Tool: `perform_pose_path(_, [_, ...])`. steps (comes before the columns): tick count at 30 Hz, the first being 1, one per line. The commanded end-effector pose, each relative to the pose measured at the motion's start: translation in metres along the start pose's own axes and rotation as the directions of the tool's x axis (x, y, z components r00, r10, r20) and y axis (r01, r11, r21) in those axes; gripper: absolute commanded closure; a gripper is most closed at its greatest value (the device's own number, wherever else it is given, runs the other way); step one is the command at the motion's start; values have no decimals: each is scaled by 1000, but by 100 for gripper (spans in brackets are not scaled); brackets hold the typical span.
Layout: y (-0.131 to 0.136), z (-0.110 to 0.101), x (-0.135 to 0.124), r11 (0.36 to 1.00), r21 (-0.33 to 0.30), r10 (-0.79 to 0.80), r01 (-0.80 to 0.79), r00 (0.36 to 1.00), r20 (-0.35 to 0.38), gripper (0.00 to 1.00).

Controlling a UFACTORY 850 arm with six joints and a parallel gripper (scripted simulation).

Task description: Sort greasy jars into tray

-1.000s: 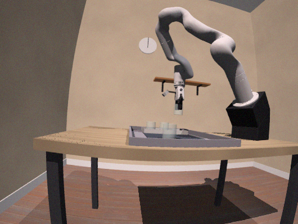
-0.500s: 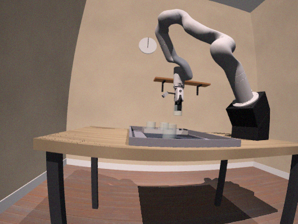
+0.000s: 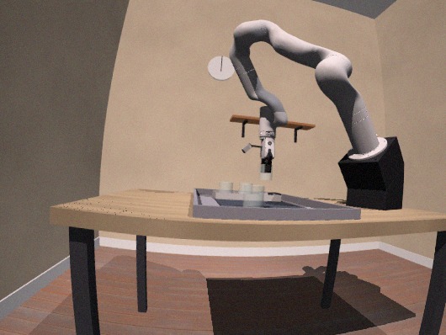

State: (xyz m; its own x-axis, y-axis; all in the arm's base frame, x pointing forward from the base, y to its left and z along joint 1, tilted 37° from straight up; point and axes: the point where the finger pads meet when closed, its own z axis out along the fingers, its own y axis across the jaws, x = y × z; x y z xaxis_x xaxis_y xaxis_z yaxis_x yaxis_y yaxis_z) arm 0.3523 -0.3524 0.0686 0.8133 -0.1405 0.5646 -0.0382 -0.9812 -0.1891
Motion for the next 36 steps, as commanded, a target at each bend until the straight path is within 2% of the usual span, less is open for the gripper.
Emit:
perform_pose_path(1, [1, 7, 0, 1000, -1, 0, 0, 1000, -1, 100])
perform_pose_path(26, [1, 65, 1, 1000, -1, 0, 0, 1000, -1, 100])
perform_pose_path(36, [1, 67, 1, 1000, -1, 0, 0, 1000, -1, 100])
